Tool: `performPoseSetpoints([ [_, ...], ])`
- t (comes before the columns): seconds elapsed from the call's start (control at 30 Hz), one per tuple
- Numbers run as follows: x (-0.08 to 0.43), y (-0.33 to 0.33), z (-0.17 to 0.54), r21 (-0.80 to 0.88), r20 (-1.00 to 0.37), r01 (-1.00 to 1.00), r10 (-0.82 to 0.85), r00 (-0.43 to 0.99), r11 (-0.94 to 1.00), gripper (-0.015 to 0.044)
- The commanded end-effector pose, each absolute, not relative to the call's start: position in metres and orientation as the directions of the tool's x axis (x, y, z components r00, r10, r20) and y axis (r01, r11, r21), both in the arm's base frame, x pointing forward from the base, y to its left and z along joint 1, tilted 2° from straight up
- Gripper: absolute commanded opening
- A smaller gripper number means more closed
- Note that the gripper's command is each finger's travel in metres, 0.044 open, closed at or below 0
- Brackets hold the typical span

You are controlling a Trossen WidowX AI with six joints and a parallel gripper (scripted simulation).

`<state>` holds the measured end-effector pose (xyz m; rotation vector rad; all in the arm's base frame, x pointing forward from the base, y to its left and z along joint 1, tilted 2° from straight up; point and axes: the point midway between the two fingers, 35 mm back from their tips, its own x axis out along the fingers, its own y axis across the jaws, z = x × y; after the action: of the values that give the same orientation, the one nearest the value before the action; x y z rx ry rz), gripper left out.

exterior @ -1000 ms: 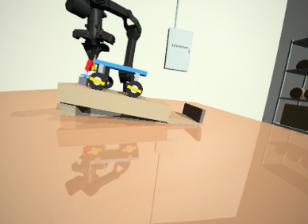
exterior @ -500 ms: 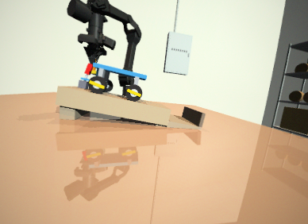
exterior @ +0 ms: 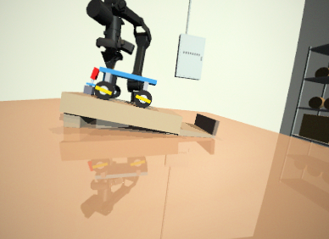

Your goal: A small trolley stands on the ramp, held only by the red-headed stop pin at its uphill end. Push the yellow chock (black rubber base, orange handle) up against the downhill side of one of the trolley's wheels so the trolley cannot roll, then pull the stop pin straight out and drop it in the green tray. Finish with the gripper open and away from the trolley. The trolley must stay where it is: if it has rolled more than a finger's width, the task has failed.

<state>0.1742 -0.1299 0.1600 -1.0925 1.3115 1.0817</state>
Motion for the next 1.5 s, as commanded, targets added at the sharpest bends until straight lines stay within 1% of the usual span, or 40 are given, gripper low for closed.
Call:
performPoseSetpoints([
  [0.0,0.18,-0.117,0.159,0.007,-1.0,-0.985,-0.024,-0.012,0.174,0.0],
  [1.47,0.237,0.021,0.145,0.004,-1.0,-0.985,-0.01,-0.006,0.174,0.0],
])
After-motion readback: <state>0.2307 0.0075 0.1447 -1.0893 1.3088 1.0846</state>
